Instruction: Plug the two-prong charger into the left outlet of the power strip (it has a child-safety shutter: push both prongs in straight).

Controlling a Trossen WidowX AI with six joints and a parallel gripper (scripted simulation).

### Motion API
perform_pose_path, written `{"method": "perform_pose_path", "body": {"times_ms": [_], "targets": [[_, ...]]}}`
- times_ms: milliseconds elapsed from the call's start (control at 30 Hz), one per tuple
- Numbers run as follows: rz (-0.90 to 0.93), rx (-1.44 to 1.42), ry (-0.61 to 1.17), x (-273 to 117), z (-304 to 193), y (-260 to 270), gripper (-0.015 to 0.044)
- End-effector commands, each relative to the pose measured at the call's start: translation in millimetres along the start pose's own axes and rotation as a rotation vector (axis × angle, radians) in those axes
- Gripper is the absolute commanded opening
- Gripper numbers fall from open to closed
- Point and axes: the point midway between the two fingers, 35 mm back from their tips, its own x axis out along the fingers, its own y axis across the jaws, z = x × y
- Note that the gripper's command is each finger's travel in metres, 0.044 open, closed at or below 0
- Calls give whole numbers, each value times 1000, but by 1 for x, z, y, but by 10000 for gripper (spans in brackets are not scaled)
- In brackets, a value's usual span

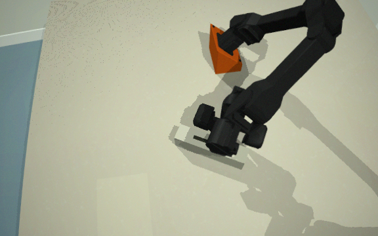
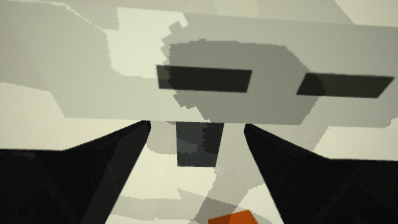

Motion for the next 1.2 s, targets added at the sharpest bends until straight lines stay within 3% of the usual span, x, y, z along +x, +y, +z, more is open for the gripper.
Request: {"method": "perform_pose_path", "body": {"times_ms": [0,1167], "targets": [[1,-2,-5,-1,-2,1,440],[1,-4,-9,1,-29,1,440]]}}
